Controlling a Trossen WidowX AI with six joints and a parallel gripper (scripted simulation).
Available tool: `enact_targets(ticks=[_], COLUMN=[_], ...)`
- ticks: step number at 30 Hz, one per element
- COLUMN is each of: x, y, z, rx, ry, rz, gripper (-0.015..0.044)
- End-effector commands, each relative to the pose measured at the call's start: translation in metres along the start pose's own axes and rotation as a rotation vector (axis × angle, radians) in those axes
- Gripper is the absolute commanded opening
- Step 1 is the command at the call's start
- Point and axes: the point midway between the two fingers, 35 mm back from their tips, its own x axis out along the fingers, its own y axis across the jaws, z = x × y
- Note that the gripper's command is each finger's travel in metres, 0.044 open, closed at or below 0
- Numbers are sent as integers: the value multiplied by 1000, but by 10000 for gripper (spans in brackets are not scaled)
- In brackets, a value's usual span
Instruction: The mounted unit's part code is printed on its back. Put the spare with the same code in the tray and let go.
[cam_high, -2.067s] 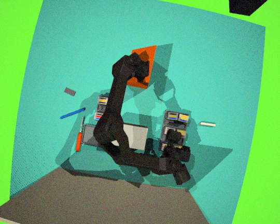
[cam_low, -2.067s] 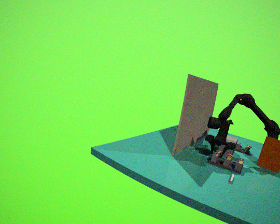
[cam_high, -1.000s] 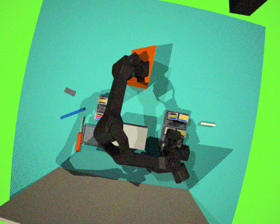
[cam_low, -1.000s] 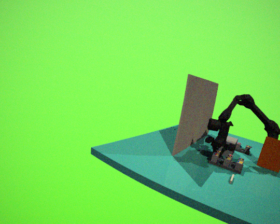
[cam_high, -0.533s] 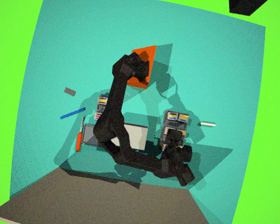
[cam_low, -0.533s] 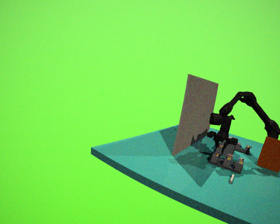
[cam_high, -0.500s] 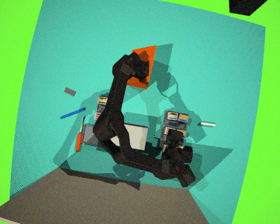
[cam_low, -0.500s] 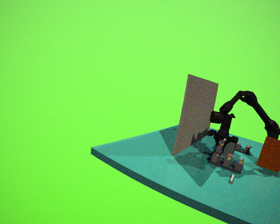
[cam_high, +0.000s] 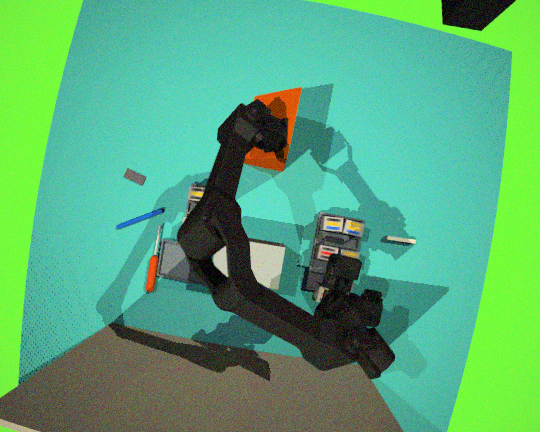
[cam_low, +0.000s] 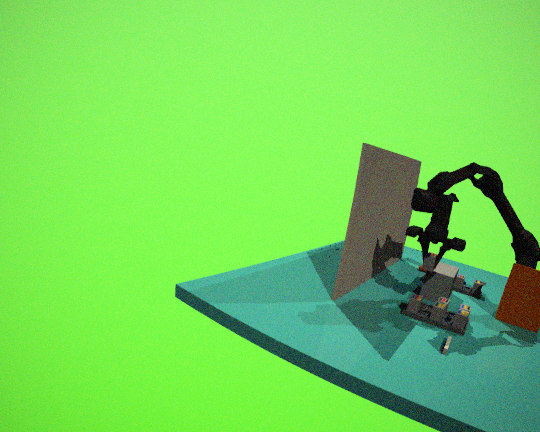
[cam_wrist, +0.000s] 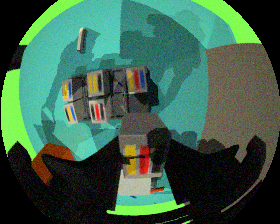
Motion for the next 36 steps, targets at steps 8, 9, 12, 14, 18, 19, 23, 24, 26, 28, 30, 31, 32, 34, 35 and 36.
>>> enact_targets(ticks=[8,9,12,14,18,19,23,24,26,28,30,31,32,34,35,36], x=[-33,-34,-36,-37,-39,-39,-40,-40,-40,-39,-38,-38,-38,-37,-36,-36], y=[-15,-19,-29,-35,-45,-48,-55,-57,-60,-63,-64,-65,-66,-66,-66,-66], z=[-24,-31,-51,-64,-92,-99,-127,-135,-150,-166,-181,-189,-197,-213,-221,-229], rx=[8,7,4,4,8,9,14,14,13,12,11,11,10,10,10,10], ry=[-25,-28,-36,-42,-52,-54,-62,-62,-62,-62,-60,-59,-58,-55,-53,-51], rz=[-8,-8,-8,-8,-7,-6,-6,-7,-9,-10,-12,-13,-13,-15,-15,-15], gripper=[0,0,0,0,0,0,0,0,0,0,0,0,0,0,0,0])
